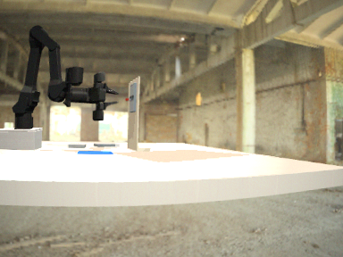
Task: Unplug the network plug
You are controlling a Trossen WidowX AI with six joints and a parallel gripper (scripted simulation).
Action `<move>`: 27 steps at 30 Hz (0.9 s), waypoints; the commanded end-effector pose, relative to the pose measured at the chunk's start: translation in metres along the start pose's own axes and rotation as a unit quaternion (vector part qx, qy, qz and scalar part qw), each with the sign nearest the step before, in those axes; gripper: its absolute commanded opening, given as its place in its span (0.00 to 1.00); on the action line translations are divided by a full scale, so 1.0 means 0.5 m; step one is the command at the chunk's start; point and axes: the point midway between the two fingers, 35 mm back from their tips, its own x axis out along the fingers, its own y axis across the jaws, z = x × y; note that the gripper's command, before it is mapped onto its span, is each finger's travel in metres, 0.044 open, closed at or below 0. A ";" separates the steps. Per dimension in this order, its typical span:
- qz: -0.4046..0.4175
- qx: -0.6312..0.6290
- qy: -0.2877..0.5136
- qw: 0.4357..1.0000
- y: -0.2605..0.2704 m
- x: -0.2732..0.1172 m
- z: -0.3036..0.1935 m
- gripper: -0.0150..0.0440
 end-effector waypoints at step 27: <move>-0.001 0.005 -0.001 1.000 -0.003 0.087 0.022 0.52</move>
